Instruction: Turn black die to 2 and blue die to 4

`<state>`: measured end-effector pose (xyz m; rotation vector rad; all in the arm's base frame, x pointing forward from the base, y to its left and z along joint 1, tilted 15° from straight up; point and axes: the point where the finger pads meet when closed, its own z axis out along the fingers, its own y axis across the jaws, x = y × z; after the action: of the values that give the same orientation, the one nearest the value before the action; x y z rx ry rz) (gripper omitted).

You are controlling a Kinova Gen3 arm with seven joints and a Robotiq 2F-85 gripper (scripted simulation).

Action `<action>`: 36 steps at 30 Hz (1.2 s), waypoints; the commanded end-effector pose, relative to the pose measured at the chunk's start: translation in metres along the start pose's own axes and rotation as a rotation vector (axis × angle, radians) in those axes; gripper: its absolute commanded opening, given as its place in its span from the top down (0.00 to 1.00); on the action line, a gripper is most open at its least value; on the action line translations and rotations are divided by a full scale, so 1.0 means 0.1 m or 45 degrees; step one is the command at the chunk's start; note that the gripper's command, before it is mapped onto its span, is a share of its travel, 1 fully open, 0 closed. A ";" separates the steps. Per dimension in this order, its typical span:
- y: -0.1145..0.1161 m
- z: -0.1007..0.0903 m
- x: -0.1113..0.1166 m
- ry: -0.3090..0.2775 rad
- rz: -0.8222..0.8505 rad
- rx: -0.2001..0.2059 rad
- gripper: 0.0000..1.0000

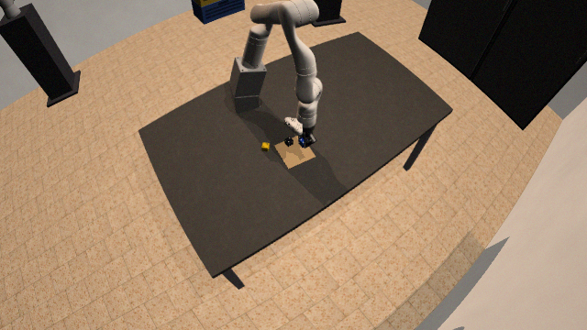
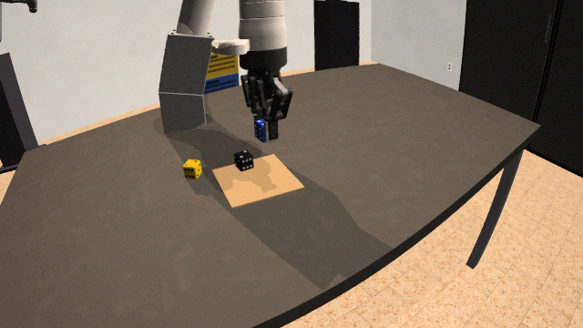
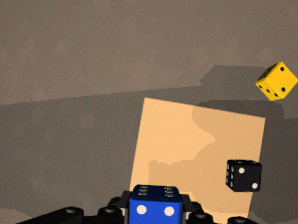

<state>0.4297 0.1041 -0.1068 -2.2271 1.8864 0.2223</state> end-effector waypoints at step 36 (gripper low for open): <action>-0.01 0.76 0.07 -0.001 0.022 0.002 0.74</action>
<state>0.4408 0.1098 -0.1688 -2.1946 1.9098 0.2050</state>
